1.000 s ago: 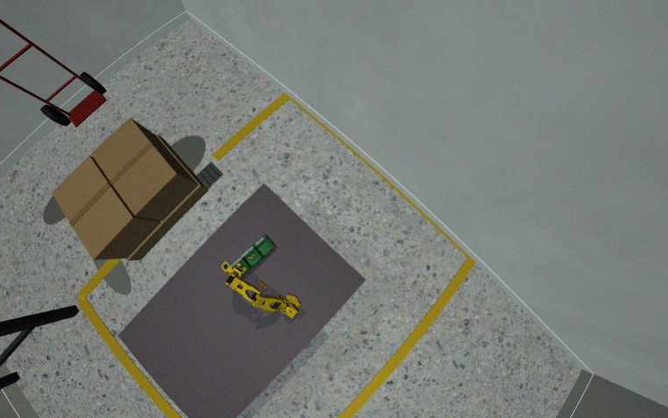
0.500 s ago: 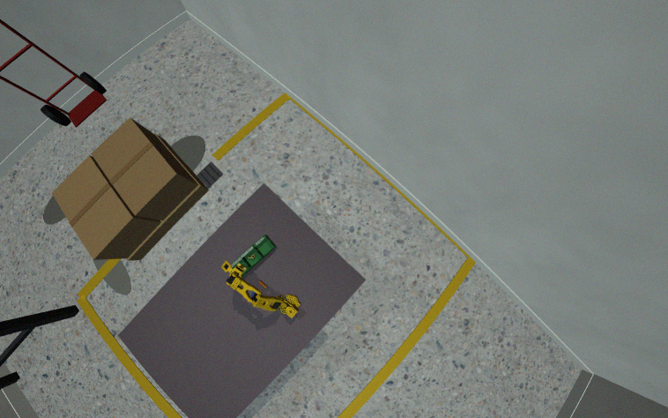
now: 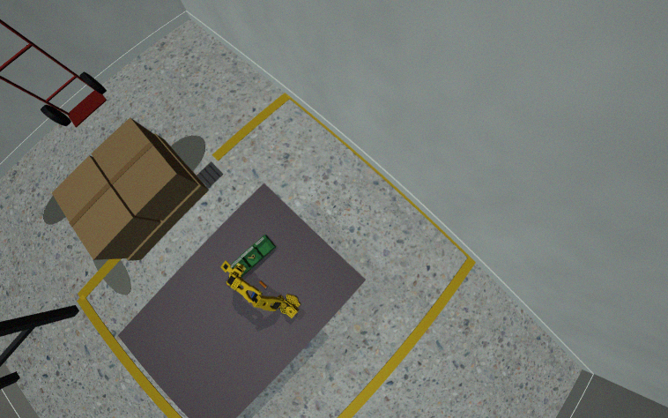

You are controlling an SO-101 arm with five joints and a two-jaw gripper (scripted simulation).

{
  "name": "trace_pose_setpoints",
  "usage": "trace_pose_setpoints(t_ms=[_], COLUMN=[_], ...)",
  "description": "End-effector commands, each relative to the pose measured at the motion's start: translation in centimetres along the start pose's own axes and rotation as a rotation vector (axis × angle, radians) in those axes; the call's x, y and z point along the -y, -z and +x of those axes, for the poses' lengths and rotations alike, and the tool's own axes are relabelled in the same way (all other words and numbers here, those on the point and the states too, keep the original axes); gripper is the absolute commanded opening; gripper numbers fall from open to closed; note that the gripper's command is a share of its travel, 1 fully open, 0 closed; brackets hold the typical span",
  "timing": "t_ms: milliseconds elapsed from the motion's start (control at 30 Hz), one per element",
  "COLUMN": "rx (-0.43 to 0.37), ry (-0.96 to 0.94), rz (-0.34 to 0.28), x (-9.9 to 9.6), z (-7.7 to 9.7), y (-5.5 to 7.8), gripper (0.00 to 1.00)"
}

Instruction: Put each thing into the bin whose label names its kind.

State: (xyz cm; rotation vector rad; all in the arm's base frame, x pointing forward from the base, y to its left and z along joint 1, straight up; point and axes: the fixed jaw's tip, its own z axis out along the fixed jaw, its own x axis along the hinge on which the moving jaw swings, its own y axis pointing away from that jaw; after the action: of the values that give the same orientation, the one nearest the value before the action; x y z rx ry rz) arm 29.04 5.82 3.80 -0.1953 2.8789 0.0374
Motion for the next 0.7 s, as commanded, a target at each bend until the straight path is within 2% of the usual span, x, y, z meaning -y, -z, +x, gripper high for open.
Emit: trace_pose_setpoints(t_ms=[0, 667], rx=[0.084, 0.084], ry=[0.002, 0.002], rz=[-0.007, -0.007], x=[-0.3, -0.3], z=[-1.22, -1.08], y=[1.67, 0.97], gripper=[0.0, 0.0])
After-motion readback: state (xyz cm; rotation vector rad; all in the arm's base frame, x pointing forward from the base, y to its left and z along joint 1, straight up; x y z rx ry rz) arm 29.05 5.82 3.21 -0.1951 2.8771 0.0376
